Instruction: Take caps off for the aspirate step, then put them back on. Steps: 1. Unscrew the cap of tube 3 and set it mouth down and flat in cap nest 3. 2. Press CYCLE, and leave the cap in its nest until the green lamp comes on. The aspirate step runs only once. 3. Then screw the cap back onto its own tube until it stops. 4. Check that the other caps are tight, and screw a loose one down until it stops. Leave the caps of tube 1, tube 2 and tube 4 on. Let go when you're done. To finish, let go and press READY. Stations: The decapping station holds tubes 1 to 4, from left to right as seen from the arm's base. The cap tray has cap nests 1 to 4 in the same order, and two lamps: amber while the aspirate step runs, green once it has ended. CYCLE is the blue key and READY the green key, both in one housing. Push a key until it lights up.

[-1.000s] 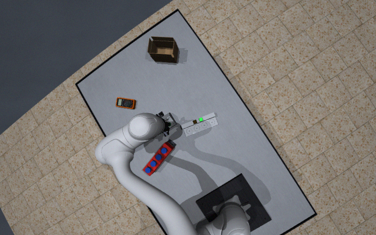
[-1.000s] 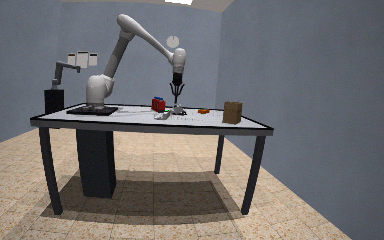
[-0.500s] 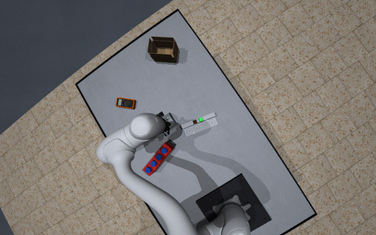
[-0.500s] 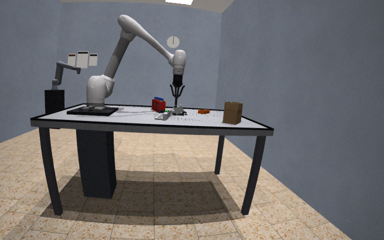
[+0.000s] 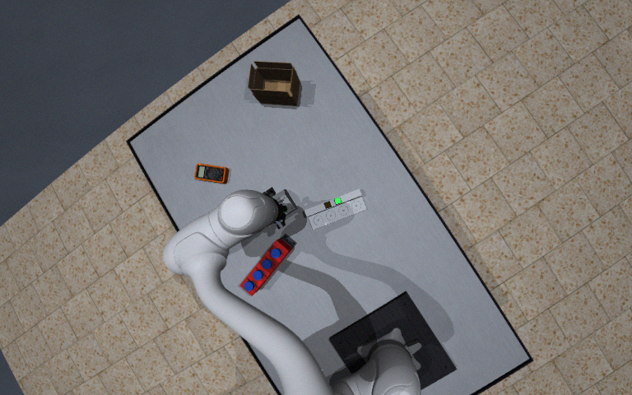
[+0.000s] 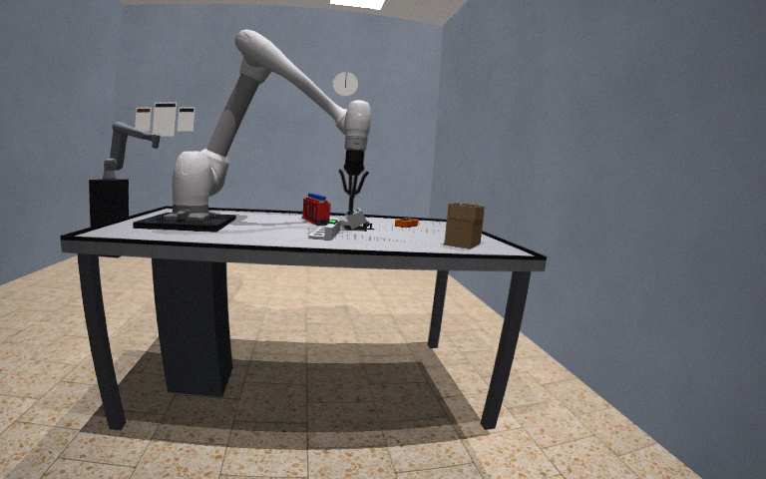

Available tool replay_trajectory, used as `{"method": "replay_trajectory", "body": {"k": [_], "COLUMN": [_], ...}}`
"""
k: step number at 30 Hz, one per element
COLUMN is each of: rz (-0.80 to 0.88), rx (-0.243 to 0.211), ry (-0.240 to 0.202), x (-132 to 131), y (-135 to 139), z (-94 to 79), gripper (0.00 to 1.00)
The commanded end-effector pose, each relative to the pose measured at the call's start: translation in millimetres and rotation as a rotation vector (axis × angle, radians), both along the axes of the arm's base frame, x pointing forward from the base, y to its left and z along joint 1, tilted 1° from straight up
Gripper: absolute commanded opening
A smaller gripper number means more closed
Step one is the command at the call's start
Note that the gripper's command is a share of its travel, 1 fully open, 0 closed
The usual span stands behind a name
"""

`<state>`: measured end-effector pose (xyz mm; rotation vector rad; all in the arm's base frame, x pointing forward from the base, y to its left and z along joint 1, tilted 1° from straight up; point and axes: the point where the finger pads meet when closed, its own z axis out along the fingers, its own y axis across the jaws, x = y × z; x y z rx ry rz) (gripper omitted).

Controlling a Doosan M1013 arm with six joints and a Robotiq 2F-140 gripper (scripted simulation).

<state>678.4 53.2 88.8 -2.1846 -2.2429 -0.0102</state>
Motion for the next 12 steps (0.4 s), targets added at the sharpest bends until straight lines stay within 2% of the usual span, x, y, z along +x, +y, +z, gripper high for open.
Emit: {"method": "replay_trajectory", "body": {"k": [1, 12], "rz": [0.002, 0.002], "rx": [0.002, 0.002], "ry": [-0.002, -0.003], "x": [0.7, 0.8], "y": [0.1, 0.2], "z": [-4.2, -7.8], "gripper": [0.1, 0.1]}}
